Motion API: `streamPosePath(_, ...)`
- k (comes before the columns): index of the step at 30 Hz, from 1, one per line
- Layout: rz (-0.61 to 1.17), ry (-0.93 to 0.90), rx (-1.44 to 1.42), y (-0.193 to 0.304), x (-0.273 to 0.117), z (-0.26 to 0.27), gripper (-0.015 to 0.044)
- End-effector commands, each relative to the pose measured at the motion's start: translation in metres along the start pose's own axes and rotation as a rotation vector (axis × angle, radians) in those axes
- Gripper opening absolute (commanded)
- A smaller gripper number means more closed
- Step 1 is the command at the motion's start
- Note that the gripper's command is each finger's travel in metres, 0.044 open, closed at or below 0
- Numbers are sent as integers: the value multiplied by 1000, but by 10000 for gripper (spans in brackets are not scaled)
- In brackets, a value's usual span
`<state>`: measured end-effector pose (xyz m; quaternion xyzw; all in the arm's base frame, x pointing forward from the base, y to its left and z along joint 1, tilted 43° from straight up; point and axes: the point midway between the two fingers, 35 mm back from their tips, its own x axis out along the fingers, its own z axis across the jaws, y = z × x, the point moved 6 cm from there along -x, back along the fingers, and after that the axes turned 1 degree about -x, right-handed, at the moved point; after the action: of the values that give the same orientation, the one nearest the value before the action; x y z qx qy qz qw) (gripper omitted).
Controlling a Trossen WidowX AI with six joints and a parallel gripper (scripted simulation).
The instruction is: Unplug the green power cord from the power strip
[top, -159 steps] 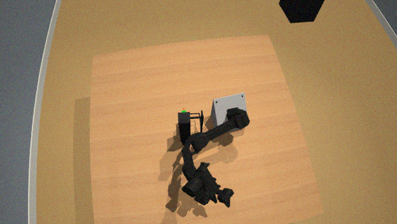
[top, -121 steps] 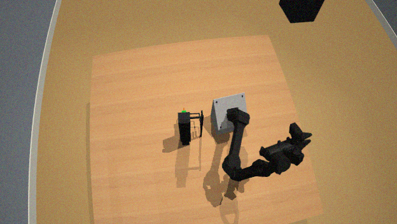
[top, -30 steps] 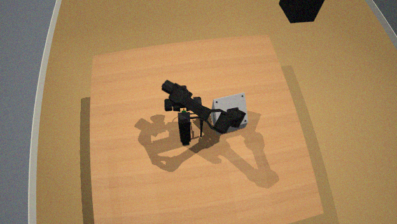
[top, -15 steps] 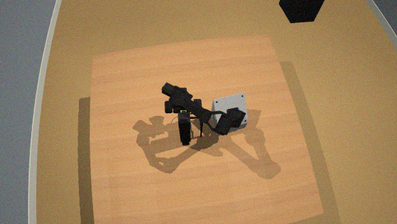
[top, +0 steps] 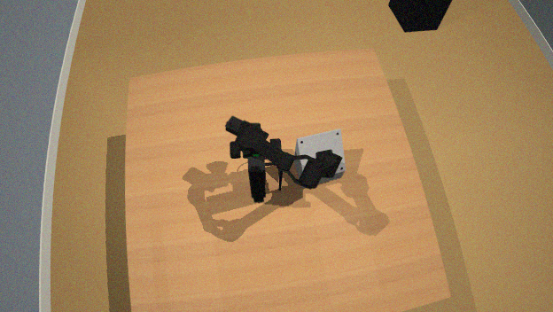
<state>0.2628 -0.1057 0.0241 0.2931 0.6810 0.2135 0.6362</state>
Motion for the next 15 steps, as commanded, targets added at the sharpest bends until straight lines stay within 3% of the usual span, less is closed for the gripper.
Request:
streamPosePath(1, 0, -3, -4, 0, 0, 1, 15)
streamPosePath(15, -2, -3, -2, -15, -1, 2, 0)
